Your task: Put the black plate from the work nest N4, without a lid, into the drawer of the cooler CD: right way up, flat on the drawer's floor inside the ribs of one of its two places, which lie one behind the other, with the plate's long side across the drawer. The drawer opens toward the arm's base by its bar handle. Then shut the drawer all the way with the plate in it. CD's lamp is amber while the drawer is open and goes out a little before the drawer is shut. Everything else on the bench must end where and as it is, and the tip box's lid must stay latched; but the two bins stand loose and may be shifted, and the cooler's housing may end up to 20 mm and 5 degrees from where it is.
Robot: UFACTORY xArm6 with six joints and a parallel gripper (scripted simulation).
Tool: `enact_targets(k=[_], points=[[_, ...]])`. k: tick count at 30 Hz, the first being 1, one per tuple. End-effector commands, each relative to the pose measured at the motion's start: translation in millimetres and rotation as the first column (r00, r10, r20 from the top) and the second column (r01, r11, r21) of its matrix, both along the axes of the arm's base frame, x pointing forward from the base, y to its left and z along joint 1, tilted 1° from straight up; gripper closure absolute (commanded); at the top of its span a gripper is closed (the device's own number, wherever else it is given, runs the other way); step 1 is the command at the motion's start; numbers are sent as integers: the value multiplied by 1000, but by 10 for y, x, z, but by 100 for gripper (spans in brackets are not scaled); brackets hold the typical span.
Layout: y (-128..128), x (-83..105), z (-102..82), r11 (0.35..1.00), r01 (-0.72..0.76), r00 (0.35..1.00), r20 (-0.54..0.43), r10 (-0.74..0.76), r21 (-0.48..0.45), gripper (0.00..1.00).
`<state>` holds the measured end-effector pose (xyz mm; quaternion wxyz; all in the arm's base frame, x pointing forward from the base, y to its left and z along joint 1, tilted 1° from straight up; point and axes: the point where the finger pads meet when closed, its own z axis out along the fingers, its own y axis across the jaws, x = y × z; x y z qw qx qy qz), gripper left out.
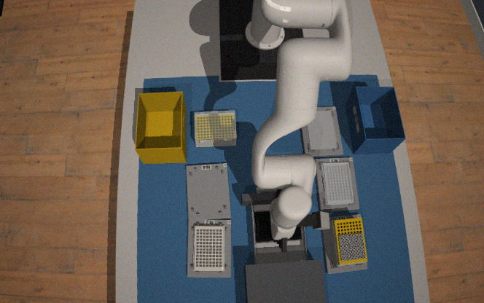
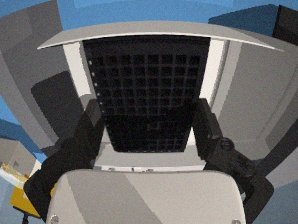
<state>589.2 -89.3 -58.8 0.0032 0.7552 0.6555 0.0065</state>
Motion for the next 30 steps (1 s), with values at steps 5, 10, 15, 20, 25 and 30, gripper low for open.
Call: enact_targets(k=[5, 10, 15, 20, 25, 30], points=[[-3, 19, 23, 1000, 0, 1000, 5, 0, -1, 100], [-3, 19, 23, 1000, 0, 1000, 5, 0, -1, 100], [-3, 19, 23, 1000, 0, 1000, 5, 0, -1, 100], [-3, 19, 23, 1000, 0, 1000, 5, 0, -1, 100], [-3, 19, 12, 1000, 0, 1000, 5, 0, -1, 0], [-3, 19, 12, 1000, 0, 1000, 5, 0, -1, 0]])
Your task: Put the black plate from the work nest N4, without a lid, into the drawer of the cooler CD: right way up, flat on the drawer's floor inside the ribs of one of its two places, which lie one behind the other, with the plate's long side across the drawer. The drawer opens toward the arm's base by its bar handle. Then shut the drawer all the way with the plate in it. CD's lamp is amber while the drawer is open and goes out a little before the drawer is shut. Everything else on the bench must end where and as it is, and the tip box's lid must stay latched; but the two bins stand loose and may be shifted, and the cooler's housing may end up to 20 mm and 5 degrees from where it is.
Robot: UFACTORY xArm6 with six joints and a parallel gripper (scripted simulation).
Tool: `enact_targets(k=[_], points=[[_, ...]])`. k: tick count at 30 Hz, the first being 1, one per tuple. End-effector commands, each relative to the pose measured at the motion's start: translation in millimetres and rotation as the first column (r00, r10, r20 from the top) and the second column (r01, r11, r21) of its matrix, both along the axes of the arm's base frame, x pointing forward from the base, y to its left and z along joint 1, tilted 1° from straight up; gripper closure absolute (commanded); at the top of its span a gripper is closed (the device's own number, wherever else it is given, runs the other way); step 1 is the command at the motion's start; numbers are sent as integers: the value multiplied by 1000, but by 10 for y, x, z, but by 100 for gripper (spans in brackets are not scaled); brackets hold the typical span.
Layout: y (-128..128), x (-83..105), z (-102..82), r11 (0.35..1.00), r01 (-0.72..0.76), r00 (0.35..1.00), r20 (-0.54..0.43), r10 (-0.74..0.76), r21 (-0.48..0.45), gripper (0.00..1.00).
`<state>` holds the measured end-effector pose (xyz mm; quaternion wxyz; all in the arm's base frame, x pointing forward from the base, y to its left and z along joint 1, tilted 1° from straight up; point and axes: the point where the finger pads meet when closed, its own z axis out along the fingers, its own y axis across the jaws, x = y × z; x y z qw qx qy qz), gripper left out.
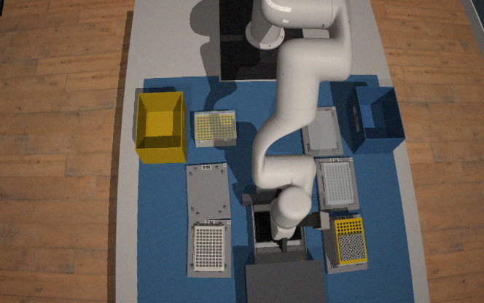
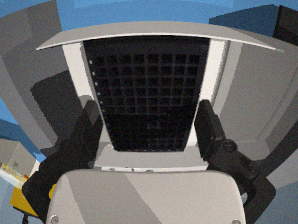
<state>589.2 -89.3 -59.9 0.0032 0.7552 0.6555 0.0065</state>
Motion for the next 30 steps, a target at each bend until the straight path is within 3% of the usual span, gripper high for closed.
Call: enact_targets(k=[1, 30], points=[[-3, 19, 23, 1000, 0, 1000, 5, 0, -1, 0], [-3, 20, 23, 1000, 0, 1000, 5, 0, -1, 0]])
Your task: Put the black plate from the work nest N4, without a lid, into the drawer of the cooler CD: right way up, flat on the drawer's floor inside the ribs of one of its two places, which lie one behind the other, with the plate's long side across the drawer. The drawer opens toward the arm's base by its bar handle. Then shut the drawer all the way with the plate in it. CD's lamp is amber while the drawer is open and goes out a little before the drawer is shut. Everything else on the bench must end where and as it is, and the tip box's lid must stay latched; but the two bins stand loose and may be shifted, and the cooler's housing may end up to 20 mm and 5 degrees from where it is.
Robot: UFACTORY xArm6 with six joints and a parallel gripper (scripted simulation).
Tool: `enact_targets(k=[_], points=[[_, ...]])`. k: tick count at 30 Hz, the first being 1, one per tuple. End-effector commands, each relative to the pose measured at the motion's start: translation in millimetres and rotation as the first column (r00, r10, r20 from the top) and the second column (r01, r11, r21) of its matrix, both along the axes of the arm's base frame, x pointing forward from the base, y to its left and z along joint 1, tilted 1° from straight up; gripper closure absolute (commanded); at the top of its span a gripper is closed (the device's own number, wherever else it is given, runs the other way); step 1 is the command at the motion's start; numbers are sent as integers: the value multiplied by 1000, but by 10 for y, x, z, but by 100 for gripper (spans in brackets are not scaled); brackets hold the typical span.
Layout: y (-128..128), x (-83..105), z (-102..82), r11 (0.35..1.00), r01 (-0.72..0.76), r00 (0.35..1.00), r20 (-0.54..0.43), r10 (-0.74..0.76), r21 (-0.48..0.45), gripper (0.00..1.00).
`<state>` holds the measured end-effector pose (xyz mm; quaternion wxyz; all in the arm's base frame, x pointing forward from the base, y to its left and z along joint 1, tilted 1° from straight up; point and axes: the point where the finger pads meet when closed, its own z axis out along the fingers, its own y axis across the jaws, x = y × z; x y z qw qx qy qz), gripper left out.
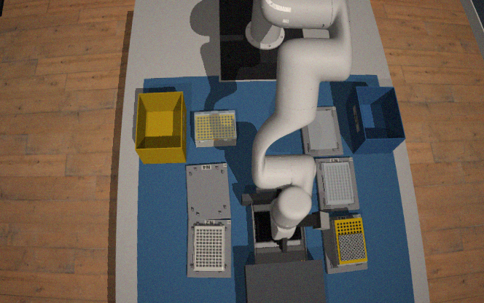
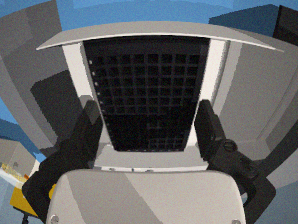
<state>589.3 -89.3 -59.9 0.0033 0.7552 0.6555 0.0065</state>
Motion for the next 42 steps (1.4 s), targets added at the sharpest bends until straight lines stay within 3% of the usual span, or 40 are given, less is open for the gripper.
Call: enact_targets(k=[1, 32, 42], points=[[-3, 19, 22, 1000, 0, 1000, 5, 0, -1, 0], [-3, 19, 22, 1000, 0, 1000, 5, 0, -1, 0], [-3, 16, 189, 1000, 0, 1000, 5, 0, -1, 0]])
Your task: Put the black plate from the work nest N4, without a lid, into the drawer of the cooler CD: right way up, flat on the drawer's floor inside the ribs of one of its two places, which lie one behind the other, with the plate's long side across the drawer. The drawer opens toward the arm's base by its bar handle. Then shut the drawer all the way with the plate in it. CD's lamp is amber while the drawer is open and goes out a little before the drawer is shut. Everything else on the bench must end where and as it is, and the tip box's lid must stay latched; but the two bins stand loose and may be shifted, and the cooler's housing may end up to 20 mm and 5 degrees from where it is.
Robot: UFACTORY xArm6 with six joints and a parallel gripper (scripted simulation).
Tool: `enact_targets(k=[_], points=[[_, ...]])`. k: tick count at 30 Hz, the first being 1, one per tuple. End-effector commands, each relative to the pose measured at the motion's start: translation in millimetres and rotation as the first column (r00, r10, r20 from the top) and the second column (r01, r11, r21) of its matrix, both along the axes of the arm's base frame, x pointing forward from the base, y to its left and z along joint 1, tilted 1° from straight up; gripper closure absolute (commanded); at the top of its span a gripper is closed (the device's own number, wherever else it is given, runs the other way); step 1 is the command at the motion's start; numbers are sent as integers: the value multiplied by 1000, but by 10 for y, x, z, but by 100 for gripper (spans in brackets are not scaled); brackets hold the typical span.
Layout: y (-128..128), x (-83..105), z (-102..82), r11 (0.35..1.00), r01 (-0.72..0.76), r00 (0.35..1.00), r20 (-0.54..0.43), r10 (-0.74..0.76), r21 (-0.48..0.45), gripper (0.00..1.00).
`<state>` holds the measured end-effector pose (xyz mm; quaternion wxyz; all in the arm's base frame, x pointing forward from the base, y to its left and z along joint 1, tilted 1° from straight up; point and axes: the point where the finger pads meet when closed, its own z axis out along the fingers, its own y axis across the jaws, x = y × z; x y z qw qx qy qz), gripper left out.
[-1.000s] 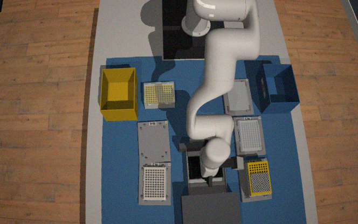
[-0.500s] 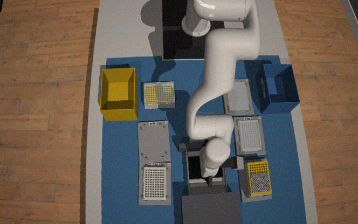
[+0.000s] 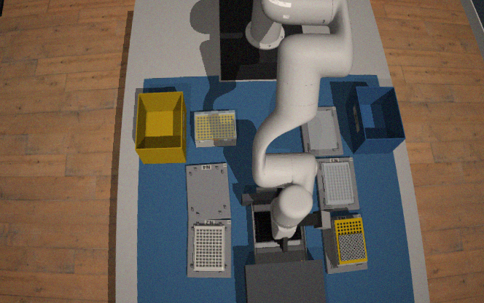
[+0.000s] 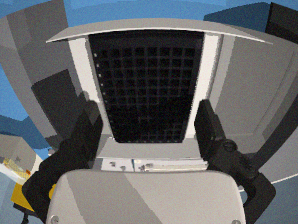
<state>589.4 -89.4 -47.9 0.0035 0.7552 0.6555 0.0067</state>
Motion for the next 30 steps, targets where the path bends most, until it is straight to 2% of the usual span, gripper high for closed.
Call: enact_targets(k=[1, 30], points=[[-3, 15, 69, 1000, 0, 1000, 4, 0, -1, 0], [-4, 7, 502, 1000, 0, 1000, 4, 0, -1, 0]])
